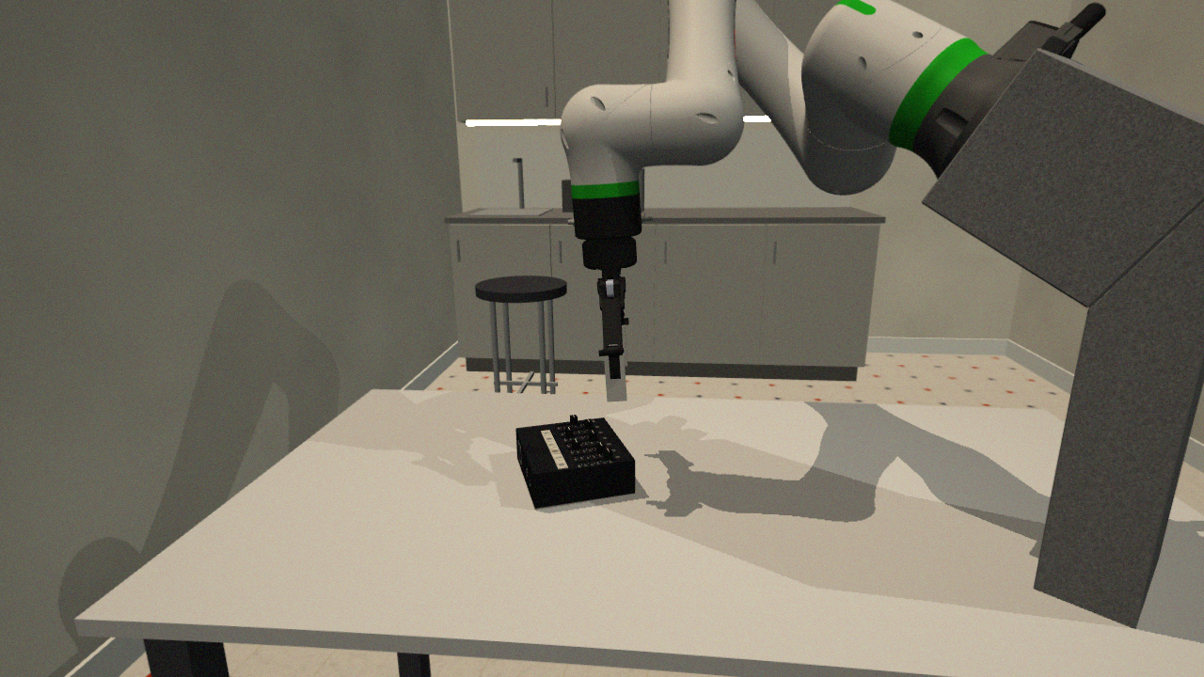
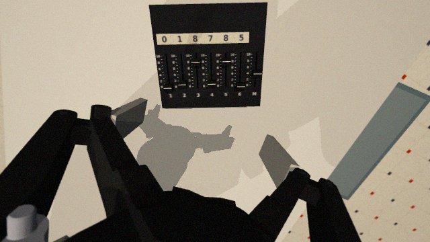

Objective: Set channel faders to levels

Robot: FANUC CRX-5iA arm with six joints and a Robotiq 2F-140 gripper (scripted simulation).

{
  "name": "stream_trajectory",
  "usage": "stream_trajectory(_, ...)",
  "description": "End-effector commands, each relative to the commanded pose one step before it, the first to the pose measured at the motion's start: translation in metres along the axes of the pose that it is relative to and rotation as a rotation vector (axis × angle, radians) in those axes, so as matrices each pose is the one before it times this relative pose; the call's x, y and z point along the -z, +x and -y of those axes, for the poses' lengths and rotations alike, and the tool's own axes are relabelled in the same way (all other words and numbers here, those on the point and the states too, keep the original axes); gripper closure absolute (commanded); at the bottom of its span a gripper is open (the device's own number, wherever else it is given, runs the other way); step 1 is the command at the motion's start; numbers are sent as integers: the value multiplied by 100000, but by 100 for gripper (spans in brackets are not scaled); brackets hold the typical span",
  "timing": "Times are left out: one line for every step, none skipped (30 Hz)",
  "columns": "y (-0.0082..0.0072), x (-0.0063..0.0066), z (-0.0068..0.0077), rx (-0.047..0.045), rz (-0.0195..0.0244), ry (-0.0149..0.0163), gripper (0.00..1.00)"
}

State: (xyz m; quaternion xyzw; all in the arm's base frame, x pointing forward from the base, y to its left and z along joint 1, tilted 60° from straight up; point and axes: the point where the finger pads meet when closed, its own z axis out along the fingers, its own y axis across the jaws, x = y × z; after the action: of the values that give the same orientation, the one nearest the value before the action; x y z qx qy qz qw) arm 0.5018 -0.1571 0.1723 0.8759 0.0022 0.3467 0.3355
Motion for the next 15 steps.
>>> stream_trajectory(3098, 1800, 605, -2919, -2662, -235, 0)
stream_trajectory(1599, 1112, 580, -1642, -1566, 479, 0)
stream_trajectory(1072, 822, 477, -1170, -989, 470, 0)
stream_trajectory(0, 0, 0, 0, 0, 0, 0)
stream_trajectory(499, 407, 251, -565, -441, 266, 0)
stream_trajectory(87, 73, 46, -100, -76, 50, 0)
stream_trajectory(0, 0, 0, 0, 0, 0, 0)
stream_trajectory(0, 0, 0, 0, 0, 0, 0)
stream_trajectory(0, 0, 0, 0, 0, 0, 0)
stream_trajectory(0, 0, 0, 0, 0, 0, 0)
stream_trajectory(0, 0, 0, 0, 0, 0, 0)
stream_trajectory(0, 0, 0, 0, 0, 0, 0)
stream_trajectory(0, 0, 0, 0, 0, 0, 0)
stream_trajectory(0, 0, 0, 0, 0, 0, 0)
stream_trajectory(0, 0, 0, 0, 0, 0, 0)
